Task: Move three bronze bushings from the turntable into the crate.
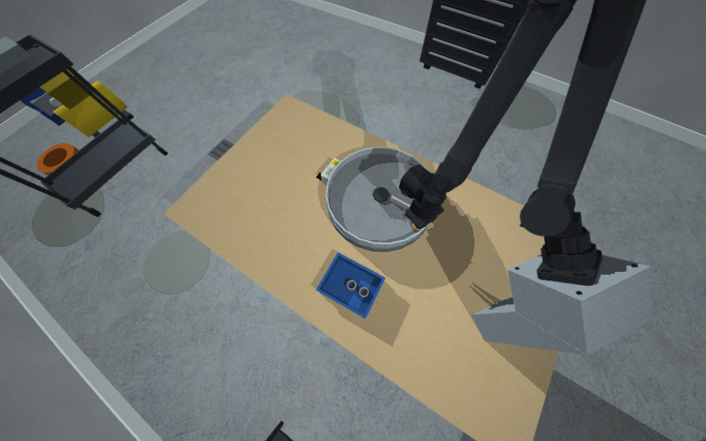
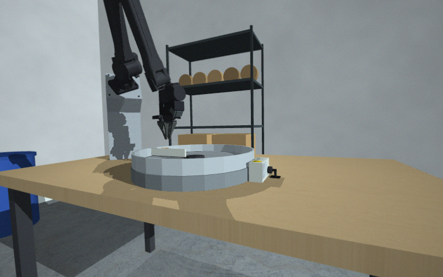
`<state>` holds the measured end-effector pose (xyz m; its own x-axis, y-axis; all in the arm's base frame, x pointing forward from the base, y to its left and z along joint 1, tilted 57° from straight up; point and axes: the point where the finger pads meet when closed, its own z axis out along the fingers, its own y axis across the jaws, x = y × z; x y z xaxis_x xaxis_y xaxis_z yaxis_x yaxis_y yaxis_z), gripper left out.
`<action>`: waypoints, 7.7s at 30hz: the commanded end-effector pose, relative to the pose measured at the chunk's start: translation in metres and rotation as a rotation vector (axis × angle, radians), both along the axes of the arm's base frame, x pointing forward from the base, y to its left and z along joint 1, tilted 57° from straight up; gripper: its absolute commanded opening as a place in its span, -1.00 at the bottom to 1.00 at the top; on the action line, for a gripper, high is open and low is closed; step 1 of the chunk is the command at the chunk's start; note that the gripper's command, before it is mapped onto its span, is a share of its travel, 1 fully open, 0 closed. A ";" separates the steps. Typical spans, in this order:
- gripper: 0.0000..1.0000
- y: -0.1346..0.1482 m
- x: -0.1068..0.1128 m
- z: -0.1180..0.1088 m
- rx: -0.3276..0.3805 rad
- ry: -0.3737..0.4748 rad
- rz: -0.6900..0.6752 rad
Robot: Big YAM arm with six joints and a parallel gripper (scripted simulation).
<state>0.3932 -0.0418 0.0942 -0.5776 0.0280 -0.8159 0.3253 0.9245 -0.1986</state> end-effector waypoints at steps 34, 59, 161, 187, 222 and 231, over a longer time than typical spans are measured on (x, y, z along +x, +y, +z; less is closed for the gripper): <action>-0.75 -0.002 -0.003 -0.004 -0.011 0.010 0.008; -0.75 -0.002 -0.003 -0.004 -0.011 0.010 0.008; -0.75 -0.003 0.001 0.004 -0.011 0.004 0.006; -0.75 -0.004 -0.001 0.003 -0.011 0.005 0.005; -0.75 -0.006 0.018 -0.007 -0.010 -0.012 0.021; -0.75 -0.006 0.018 -0.007 -0.010 -0.012 0.021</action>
